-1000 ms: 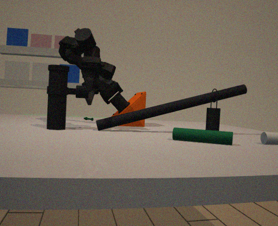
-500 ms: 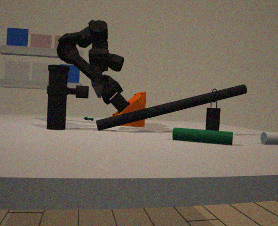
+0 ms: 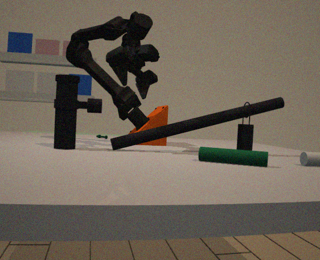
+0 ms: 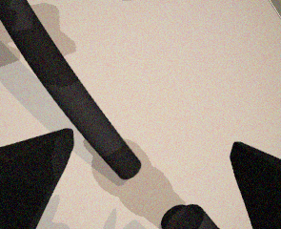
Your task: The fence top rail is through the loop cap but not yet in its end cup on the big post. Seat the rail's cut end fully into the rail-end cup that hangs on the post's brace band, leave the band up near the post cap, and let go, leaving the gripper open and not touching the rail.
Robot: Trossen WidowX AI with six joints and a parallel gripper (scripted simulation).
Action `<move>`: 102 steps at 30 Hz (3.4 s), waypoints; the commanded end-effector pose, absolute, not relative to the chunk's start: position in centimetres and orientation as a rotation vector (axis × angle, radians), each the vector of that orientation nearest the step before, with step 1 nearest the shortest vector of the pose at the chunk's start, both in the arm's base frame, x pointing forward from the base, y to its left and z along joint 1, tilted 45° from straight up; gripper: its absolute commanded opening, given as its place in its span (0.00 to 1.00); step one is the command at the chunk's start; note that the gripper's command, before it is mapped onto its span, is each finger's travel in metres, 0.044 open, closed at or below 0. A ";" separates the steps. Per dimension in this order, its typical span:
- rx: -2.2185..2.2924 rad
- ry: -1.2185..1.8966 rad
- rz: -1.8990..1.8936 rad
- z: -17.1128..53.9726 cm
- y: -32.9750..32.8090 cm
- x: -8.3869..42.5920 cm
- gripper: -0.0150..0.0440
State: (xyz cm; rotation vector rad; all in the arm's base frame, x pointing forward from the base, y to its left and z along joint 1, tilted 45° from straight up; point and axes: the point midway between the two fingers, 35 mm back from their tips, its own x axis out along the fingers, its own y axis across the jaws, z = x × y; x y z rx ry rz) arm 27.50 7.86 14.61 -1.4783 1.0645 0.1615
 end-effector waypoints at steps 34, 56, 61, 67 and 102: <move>-0.036 0.872 -0.802 10.5 14.1 26.8 1.00; 0.611 0.613 -1.345 6.0 11.2 28.2 1.00; 0.610 0.611 -1.345 4.3 9.5 28.4 1.00; 0.610 0.611 -1.345 3.4 8.6 28.6 1.00; 0.610 0.610 -1.345 -0.2 5.1 29.3 1.00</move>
